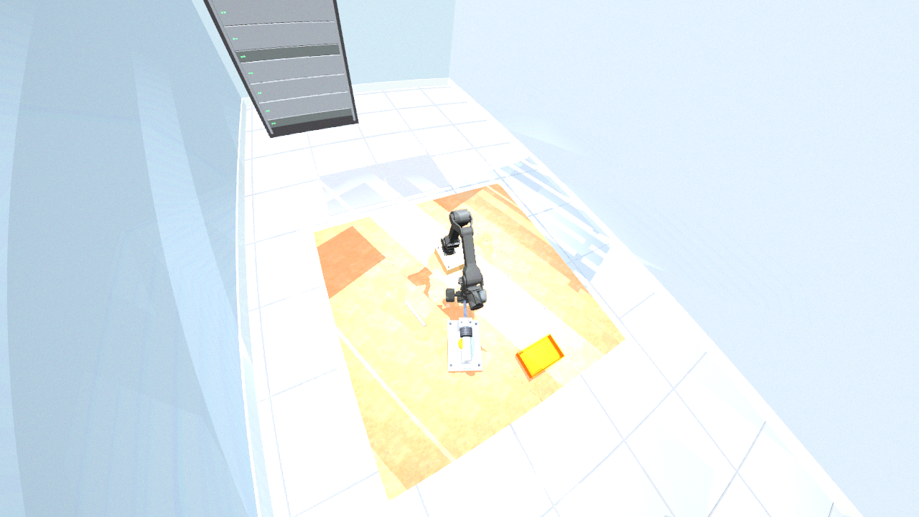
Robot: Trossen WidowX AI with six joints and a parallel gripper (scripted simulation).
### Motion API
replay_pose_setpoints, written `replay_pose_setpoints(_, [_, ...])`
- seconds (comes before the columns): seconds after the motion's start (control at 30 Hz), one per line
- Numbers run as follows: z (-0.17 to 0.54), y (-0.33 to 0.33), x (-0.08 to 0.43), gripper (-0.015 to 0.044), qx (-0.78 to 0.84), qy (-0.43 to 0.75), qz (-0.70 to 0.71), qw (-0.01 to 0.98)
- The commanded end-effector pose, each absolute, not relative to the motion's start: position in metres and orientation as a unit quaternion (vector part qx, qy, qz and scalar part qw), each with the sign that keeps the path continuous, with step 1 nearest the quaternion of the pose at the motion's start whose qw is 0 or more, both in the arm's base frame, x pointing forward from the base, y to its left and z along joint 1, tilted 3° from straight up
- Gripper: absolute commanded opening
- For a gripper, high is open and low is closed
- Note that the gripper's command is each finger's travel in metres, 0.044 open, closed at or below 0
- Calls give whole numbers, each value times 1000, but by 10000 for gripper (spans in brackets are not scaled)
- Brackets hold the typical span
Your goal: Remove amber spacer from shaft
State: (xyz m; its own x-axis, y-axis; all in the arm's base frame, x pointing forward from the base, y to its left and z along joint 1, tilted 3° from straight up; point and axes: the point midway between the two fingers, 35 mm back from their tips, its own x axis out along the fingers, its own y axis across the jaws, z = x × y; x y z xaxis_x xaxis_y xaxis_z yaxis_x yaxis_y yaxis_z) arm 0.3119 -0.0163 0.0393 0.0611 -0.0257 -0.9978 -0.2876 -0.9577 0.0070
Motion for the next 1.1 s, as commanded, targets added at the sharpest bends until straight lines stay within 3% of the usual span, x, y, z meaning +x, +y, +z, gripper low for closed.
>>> replay_pose_setpoints(0.0, [39,-18,315,0,-723,109,676,95])
replay_pose_setpoints(1.07, [40,-21,326,0,-723,109,675,95])
